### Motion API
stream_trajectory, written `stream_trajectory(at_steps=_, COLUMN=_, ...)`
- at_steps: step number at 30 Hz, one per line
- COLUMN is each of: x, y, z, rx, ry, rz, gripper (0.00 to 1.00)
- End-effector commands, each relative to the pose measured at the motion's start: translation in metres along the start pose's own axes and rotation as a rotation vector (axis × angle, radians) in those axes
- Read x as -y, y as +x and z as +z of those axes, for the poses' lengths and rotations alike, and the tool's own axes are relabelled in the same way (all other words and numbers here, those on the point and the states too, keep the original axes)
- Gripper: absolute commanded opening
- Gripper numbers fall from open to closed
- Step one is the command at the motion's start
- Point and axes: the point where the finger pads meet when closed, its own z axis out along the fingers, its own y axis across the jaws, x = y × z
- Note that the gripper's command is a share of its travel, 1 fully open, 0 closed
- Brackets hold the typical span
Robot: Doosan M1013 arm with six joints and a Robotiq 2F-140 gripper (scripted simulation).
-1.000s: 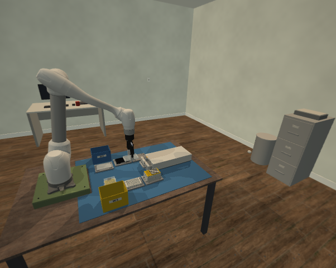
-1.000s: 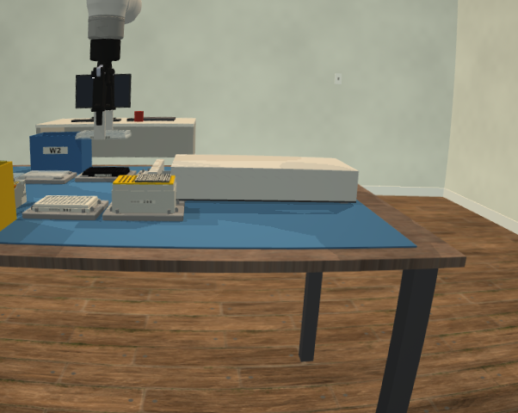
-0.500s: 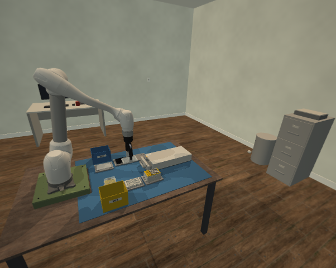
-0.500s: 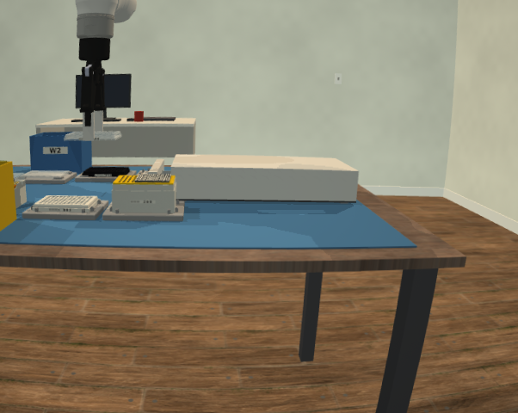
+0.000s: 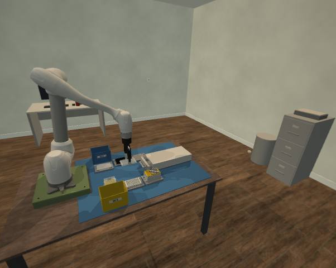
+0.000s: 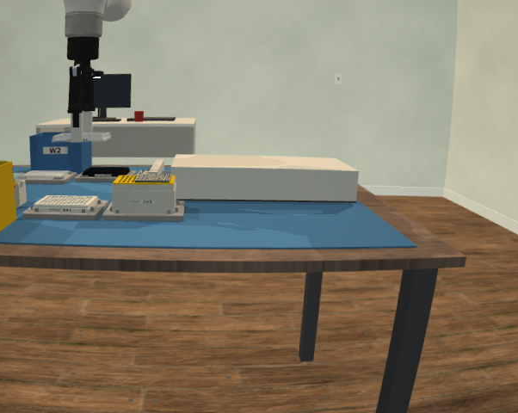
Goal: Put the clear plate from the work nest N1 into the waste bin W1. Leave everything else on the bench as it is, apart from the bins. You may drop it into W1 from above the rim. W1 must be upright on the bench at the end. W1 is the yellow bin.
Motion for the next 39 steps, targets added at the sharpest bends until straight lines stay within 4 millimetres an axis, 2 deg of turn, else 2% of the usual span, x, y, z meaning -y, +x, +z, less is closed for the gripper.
stream_trajectory(at_steps=1, x=-0.006, y=-0.005, z=0.0, rx=0.0, ry=0.0, rz=0.0, gripper=0.1)
stream_trajectory(at_steps=39, x=-0.08, y=-0.057, z=0.0, rx=0.0, ry=0.0, rz=0.0, gripper=0.1)
